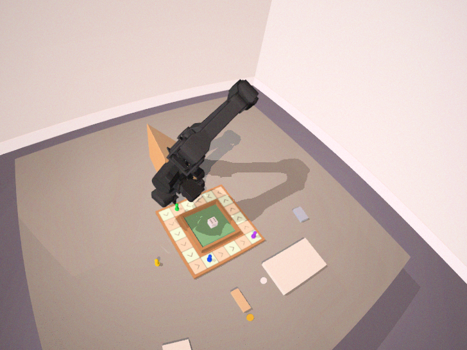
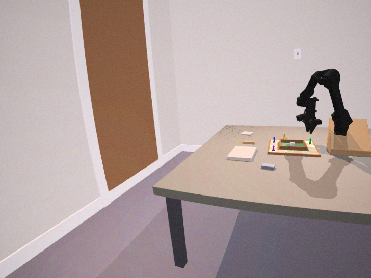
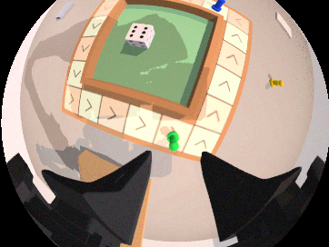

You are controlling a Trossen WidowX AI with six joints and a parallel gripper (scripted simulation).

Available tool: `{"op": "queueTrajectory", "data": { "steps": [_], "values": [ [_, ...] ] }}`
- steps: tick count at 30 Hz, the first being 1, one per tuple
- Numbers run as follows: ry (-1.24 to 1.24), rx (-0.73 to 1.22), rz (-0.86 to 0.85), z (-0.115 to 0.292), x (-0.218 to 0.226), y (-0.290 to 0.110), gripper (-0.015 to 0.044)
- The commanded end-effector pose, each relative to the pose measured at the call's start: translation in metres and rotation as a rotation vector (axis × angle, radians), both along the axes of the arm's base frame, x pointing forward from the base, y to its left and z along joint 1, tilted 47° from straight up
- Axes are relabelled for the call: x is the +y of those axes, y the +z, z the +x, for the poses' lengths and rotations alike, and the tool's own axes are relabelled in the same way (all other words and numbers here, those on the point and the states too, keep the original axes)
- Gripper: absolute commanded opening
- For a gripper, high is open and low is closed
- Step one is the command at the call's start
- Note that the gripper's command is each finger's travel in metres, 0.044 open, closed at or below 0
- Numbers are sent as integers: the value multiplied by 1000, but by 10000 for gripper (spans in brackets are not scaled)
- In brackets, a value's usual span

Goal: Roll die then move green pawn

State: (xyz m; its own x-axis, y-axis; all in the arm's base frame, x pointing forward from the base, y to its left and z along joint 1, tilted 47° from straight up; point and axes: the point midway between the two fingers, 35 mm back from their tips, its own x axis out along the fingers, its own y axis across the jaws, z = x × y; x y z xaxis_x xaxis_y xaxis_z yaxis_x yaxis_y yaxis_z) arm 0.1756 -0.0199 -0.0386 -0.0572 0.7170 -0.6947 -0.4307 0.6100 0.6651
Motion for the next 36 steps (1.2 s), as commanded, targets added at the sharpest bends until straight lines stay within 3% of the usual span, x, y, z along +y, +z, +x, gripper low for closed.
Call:
{"op": "queueTrajectory", "data": {
  "steps": [1,36],
  "values": [
    [133,-132,14,-12,-1,-6,200],
    [132,-133,15,-13,32,-38,200]
  ]
}}
